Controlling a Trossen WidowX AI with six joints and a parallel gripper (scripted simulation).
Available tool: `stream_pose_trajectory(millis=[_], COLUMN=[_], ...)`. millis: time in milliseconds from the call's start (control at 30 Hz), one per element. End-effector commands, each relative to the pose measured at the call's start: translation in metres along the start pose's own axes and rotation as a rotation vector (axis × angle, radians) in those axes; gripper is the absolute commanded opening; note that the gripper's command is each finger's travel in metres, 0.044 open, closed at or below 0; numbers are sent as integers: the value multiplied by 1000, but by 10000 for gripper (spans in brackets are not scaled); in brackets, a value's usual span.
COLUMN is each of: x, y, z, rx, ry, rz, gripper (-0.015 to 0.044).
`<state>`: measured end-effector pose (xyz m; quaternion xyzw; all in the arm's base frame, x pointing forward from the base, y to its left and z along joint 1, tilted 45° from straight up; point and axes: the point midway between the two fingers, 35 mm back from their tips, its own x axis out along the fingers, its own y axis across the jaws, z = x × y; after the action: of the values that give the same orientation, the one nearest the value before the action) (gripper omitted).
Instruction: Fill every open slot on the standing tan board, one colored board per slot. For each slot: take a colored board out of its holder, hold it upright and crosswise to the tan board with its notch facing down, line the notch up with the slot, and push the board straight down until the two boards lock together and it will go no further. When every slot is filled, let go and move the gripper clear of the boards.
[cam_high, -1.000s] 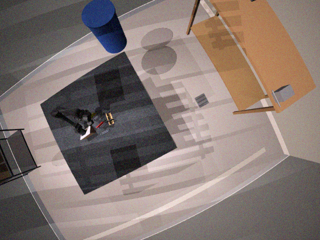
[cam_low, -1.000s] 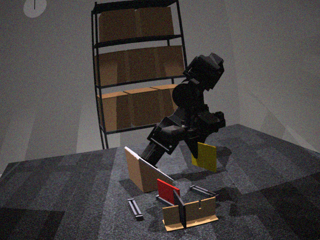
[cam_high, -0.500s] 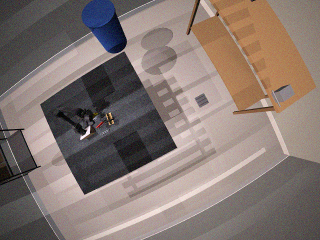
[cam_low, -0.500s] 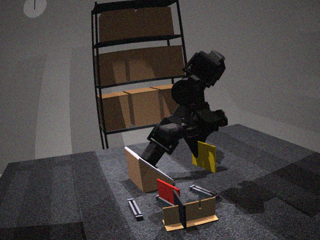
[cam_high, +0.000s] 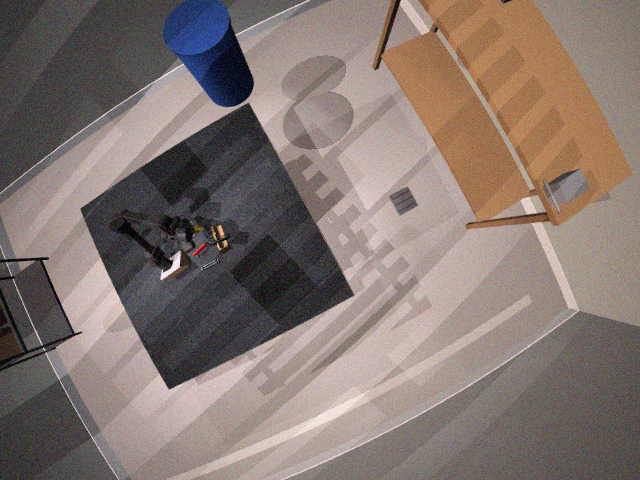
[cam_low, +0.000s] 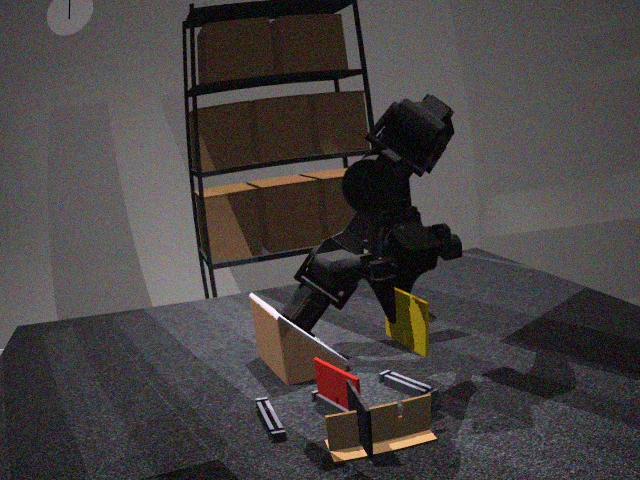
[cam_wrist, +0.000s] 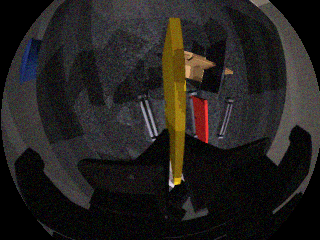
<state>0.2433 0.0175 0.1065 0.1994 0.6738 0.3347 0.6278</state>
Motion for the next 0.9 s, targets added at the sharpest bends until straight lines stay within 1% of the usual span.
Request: stream_pose_trajectory(millis=[0, 867], x=[-2, 4], y=[-4, -39], z=[10, 64], rx=[25, 206], ry=[-9, -11], rz=[-2, -2], gripper=[0, 0])
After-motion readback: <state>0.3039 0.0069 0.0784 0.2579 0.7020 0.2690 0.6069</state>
